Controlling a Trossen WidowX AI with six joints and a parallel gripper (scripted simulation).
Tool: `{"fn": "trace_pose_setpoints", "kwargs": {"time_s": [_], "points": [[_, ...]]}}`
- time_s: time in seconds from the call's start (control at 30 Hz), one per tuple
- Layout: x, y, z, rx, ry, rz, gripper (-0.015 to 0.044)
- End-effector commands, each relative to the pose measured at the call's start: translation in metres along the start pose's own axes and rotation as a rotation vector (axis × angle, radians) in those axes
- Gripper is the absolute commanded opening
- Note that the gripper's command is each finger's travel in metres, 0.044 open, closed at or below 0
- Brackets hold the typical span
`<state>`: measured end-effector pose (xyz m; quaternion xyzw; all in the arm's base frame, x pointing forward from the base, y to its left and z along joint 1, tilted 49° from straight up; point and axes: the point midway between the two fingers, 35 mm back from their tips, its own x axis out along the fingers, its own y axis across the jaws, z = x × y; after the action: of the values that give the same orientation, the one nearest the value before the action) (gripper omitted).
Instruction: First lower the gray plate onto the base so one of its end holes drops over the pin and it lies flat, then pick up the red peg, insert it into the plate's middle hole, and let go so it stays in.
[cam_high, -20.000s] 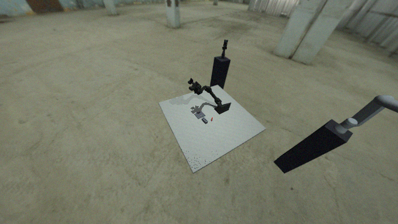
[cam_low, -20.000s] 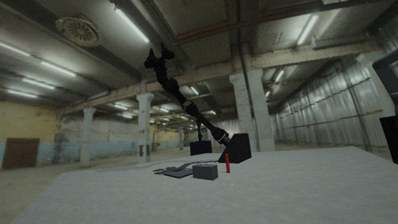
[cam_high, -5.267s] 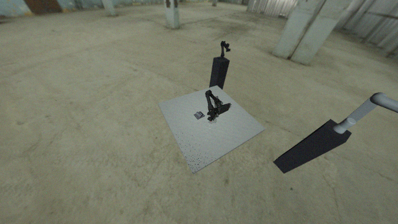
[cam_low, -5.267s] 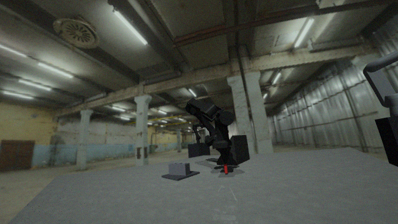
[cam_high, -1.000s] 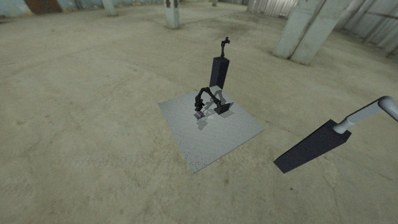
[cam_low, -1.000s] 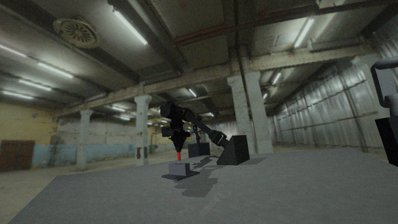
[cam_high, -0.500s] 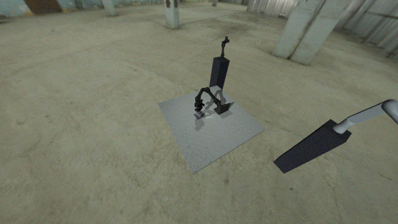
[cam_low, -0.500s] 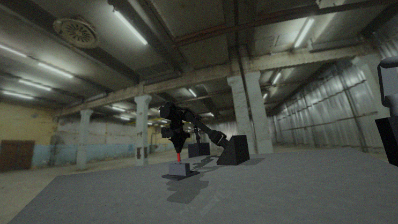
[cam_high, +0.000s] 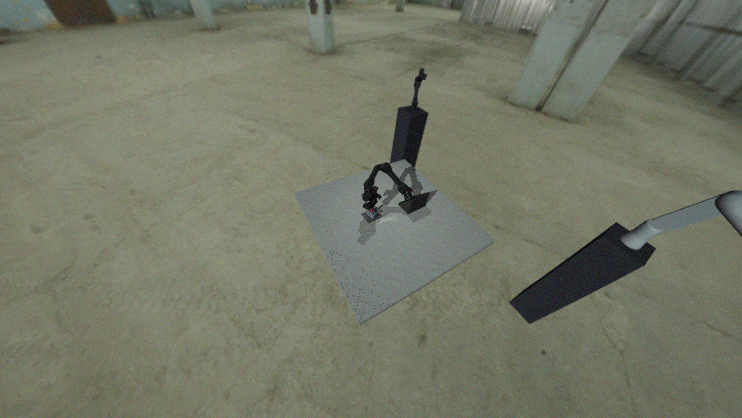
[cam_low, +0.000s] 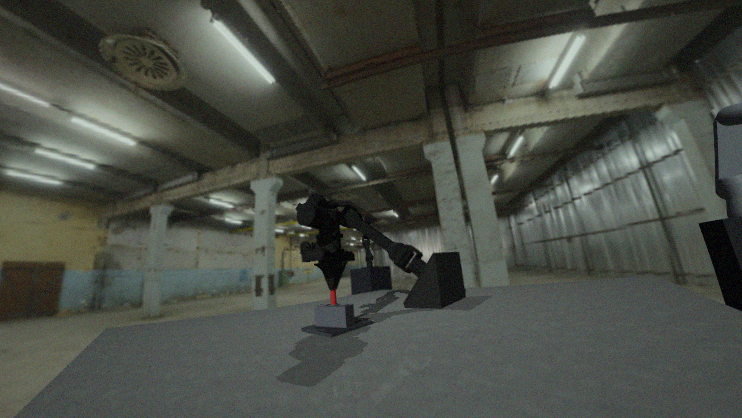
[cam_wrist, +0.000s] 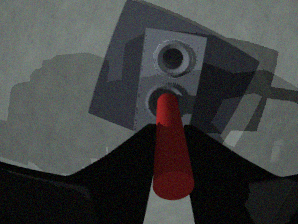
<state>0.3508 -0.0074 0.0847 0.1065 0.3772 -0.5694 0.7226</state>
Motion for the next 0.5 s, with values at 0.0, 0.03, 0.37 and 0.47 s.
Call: {"fn": "trace_pose_setpoints", "kwargs": {"time_s": [0.0,0.03,0.37,0.47], "points": [[-0.0004,0.0,0.0003,0.002,0.0,0.0,0.0],[-0.0004,0.0,0.0003,0.002,0.0,0.0,0.0],[0.0016,0.0011,0.0014,0.002,0.0,0.0,0.0],[0.0024,0.0014,0.0016,0.002,0.0,0.0,0.0]]}}
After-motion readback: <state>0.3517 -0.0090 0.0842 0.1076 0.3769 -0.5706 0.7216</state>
